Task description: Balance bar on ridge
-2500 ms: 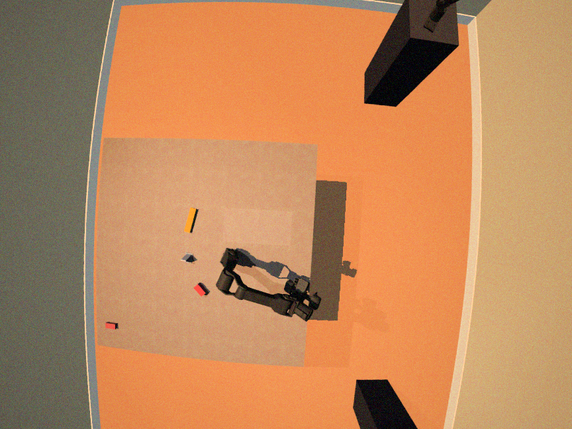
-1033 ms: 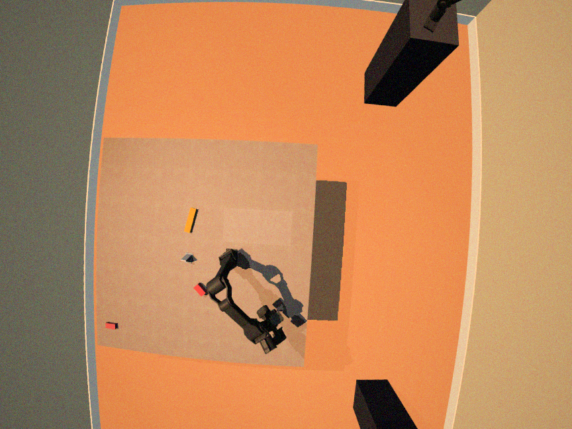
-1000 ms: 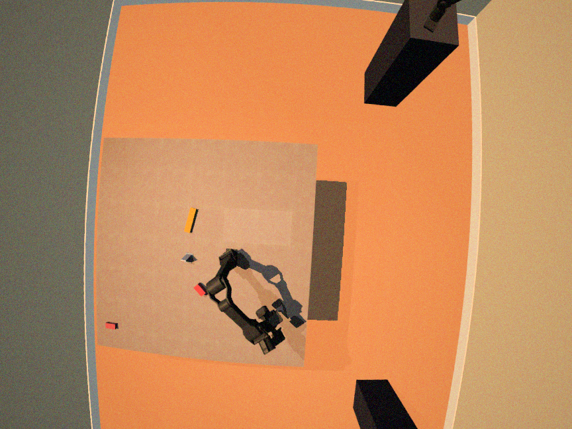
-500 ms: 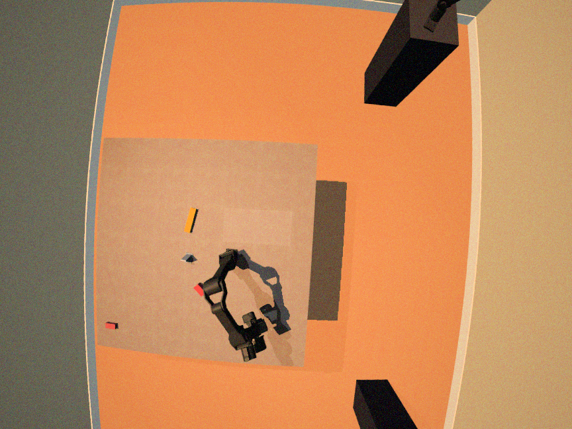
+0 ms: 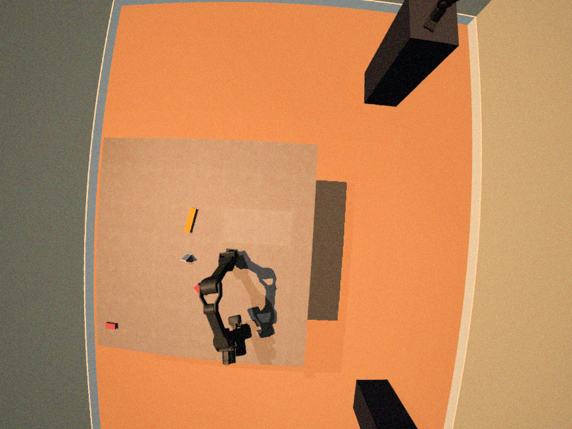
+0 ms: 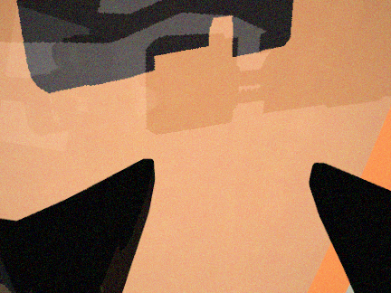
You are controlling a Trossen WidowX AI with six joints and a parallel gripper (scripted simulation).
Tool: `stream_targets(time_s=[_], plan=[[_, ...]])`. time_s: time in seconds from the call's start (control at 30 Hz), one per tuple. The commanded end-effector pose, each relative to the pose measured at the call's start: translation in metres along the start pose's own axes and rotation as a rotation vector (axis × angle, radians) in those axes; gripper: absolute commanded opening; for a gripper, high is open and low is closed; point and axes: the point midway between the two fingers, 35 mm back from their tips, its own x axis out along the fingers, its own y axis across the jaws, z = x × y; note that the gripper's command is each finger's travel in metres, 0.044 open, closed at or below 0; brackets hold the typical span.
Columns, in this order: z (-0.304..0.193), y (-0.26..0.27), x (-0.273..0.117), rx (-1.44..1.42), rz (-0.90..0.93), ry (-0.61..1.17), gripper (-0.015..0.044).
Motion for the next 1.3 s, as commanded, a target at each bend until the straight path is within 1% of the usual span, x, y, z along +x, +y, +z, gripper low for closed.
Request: stream_targets(time_s=[0.0, 0.47, 0.77, 1.27], plan=[[-0.023, 0.005, -0.004, 0.040, 0.007, 0.032, 0.0315], [-0.101, 0.028, -0.023, 0.197, 0.016, 0.131, 0.0315], [-0.141, 0.048, -0.038, 0.360, 0.012, 0.173, 0.0315], [-0.206, 0.098, -0.064, 0.535, 0.039, 0.263, 0.0315]])
